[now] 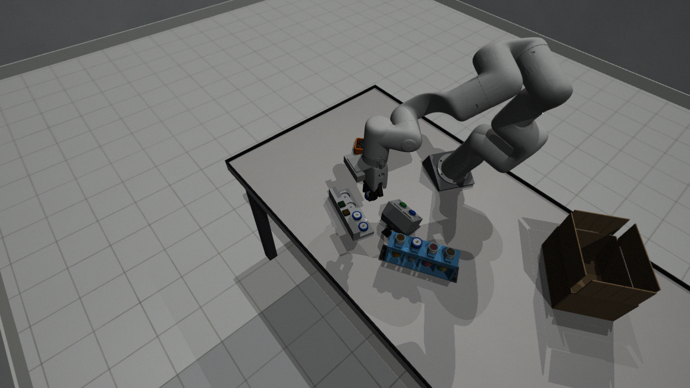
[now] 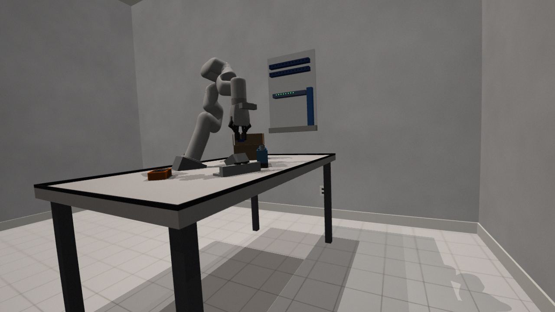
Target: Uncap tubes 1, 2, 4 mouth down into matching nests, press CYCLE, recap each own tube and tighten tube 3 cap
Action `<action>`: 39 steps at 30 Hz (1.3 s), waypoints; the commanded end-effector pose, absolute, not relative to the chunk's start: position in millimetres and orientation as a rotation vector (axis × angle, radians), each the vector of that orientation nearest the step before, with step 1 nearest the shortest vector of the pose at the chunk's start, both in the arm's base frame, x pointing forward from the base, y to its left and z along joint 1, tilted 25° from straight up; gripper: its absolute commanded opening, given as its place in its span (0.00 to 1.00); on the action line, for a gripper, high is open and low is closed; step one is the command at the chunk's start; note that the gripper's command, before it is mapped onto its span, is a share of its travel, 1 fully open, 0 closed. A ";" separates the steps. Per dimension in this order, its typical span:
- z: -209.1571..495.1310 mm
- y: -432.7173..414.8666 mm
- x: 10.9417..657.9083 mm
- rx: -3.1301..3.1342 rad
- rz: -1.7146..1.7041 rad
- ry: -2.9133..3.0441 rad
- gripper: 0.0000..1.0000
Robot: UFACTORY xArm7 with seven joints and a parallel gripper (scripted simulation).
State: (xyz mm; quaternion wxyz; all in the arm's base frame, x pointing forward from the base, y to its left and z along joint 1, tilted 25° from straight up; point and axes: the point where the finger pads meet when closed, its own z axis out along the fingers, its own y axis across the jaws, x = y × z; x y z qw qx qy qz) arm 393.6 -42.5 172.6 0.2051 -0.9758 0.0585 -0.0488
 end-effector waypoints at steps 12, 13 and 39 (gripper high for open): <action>131.8 -138.6 405.1 -2.711 -0.135 0.155 0.00; 128.9 -145.2 405.7 -2.711 -0.135 0.156 0.00; 73.2 -149.0 413.6 -2.712 -0.135 0.156 0.00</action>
